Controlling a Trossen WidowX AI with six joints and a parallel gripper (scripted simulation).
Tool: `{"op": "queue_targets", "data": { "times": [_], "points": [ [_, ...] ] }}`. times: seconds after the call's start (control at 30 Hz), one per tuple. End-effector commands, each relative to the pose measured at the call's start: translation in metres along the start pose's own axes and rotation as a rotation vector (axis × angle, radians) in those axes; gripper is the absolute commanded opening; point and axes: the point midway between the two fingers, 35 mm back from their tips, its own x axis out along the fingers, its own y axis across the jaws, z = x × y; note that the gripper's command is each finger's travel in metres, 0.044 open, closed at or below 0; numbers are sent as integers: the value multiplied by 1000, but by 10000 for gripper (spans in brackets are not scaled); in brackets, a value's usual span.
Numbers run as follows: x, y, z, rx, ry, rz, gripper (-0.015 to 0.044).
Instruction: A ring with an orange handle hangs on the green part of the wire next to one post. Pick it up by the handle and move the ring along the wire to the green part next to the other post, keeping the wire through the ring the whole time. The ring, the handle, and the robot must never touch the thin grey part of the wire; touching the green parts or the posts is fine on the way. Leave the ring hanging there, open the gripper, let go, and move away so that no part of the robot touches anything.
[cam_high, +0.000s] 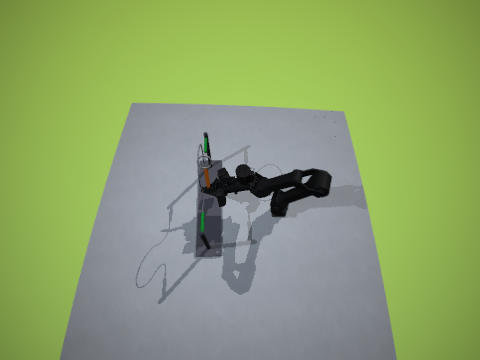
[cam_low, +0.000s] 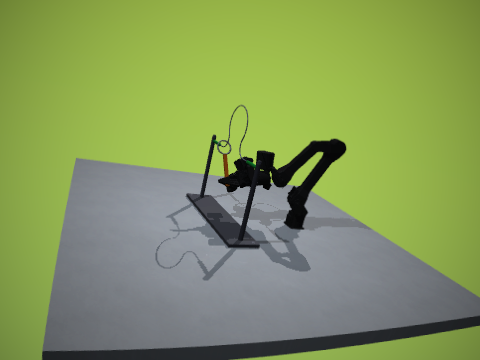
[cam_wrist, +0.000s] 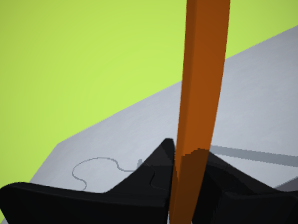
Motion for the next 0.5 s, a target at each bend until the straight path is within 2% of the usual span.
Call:
{"op": "queue_targets", "data": {
  "times": [0.0, 0.47],
  "points": [
    [-4, 11, 4, 47, 25, 17, -150],
    [-26, 48, 11, 273, 188, 72, -150]
  ]
}}
